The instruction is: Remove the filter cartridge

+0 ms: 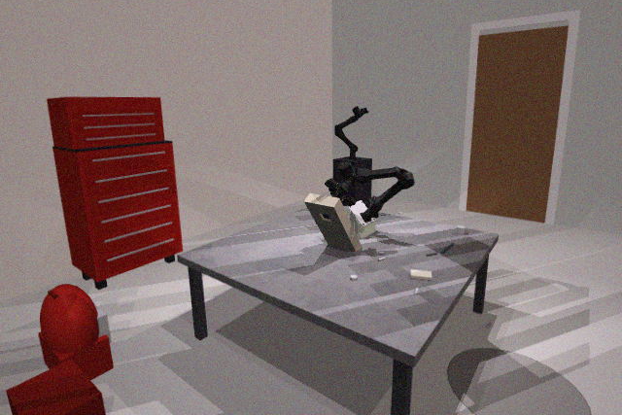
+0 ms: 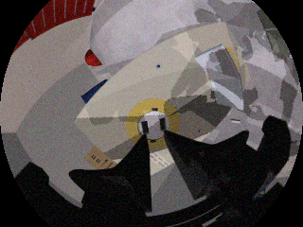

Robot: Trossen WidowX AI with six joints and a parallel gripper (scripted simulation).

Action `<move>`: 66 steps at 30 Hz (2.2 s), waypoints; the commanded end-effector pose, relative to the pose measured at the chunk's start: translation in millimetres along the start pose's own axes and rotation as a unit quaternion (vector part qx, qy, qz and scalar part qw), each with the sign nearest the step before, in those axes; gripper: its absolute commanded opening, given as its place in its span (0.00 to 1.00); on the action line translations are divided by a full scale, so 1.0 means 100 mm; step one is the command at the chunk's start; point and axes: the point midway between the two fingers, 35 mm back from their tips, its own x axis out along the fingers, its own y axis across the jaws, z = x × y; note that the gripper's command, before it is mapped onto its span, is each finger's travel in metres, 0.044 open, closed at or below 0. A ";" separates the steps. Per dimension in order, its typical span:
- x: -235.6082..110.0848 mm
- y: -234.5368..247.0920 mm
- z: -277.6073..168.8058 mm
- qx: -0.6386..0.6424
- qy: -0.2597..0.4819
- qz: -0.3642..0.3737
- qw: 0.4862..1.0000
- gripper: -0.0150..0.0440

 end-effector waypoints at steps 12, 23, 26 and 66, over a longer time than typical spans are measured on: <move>0.23 -0.03 -0.01 0.004 0.003 0.000 1.000 0.42; 0.23 -0.03 0.00 0.004 0.003 0.000 1.000 0.42; 0.23 -0.03 0.00 0.004 0.003 0.000 1.000 0.42; 0.29 -0.02 0.00 0.004 0.003 0.000 1.000 0.42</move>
